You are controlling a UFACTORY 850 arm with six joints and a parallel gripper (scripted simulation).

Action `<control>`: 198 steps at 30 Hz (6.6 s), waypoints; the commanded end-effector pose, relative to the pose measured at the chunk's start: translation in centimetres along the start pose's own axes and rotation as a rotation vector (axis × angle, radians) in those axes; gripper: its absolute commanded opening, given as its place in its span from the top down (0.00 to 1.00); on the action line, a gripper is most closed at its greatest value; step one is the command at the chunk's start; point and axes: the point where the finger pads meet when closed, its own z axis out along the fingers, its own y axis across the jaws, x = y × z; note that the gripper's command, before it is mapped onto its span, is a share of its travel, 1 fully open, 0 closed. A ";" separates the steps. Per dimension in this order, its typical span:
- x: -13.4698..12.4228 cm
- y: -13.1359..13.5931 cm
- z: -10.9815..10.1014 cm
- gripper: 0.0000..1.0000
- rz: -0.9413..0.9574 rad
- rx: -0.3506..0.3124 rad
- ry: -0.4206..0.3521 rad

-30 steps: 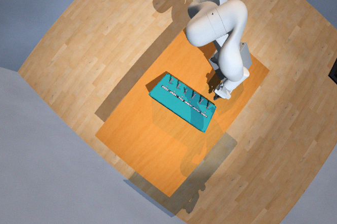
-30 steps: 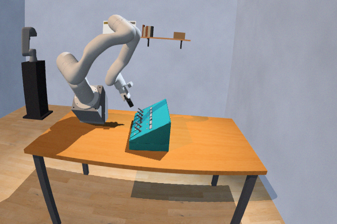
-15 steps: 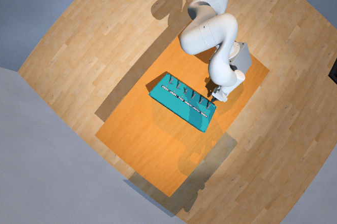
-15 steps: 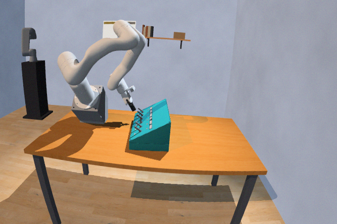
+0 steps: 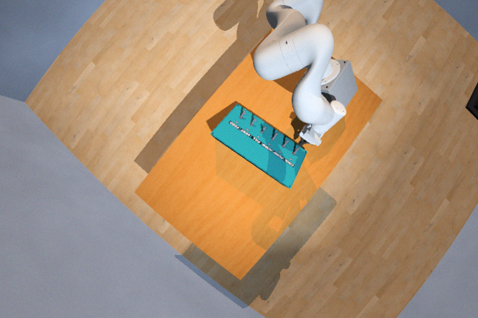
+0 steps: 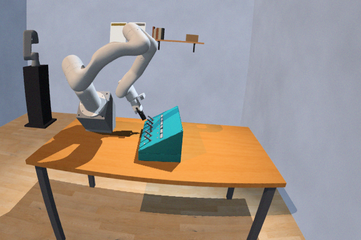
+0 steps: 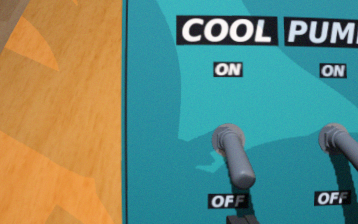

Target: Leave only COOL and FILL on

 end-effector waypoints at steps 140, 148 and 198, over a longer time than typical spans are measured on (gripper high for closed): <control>2.8 -0.1 0.0 1.00 0.001 0.000 0.001; 2.7 -0.1 -0.2 1.00 0.001 0.000 0.001; 2.7 -0.1 -11.8 0.00 0.001 0.000 0.001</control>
